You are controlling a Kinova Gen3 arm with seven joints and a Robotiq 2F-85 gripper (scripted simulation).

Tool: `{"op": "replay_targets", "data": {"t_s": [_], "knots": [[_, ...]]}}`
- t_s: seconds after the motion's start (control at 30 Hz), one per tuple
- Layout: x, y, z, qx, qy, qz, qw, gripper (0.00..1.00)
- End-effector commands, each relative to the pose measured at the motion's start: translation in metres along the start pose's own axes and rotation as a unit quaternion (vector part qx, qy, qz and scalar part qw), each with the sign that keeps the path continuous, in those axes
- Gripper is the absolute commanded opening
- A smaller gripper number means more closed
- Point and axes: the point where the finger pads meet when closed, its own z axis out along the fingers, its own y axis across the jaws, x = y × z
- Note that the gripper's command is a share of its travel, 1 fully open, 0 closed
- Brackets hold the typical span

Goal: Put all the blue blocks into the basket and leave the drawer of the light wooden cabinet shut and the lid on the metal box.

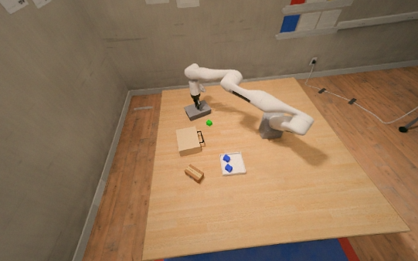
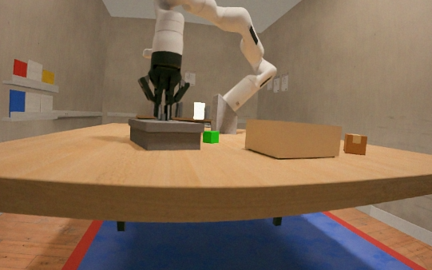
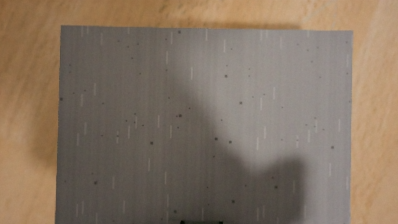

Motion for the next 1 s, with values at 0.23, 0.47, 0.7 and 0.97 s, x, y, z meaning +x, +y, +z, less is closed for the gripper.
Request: {"op": "replay_targets", "data": {"t_s": [0.23,0.47,0.7,0.97], "knots": [[-0.0006,-0.0007,0.0007,0.001,-0.001,0.000,1.000,0.10],[-0.0006,-0.0007,0.0014,0.001,-0.001,0.000,1.000,0.10],[-0.0006,-0.0007,0.0018,0.001,-0.001,0.000,1.000,0.10],[-0.0006,-0.0007,0.0018,0.001,-0.001,0.000,1.000,0.10]]}}
